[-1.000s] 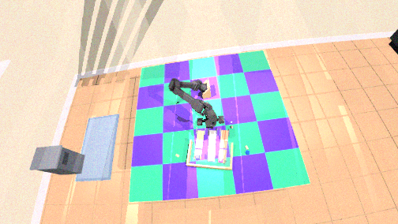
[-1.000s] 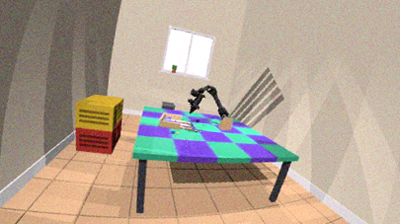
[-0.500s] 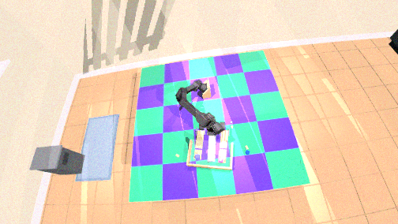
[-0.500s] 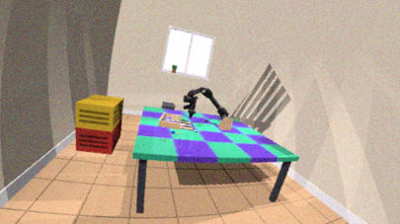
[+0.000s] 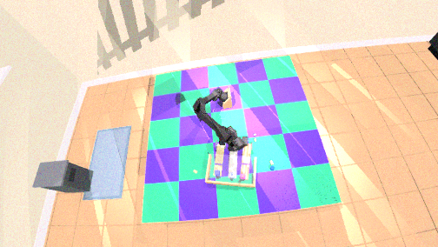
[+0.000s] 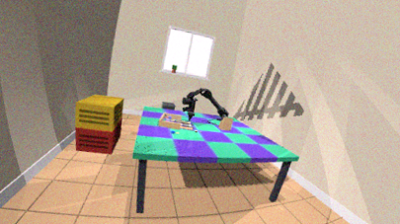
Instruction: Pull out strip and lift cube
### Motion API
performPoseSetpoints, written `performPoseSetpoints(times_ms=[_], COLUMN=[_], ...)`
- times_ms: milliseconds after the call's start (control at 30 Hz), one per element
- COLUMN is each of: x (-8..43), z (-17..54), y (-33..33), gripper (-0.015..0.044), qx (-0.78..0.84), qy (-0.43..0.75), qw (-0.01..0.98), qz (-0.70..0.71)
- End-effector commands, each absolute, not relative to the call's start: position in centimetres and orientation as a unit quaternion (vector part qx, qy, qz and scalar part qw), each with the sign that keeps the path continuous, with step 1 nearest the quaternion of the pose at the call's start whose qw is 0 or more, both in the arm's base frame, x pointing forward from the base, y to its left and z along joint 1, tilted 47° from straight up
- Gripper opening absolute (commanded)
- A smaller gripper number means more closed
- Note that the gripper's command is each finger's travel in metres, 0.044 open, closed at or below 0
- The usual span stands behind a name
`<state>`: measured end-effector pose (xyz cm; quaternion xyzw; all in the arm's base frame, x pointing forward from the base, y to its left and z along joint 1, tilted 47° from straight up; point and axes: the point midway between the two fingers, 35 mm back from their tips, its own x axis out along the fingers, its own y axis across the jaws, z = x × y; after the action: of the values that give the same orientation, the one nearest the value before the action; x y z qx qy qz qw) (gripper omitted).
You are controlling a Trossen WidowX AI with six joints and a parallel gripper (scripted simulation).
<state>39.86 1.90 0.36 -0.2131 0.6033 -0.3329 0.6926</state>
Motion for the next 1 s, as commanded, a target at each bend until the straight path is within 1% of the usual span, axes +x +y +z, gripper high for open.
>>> performPoseSetpoints(times_ms=[0,967], x=[39.8,39.7], z=[-0.2,-2.6], y=[1.3,-1.9], gripper=[0.0,0.0], qx=[-0.217,-0.218], qy=[0.605,0.605], qw=[0.69,0.689], qz=[-0.333,-0.334])
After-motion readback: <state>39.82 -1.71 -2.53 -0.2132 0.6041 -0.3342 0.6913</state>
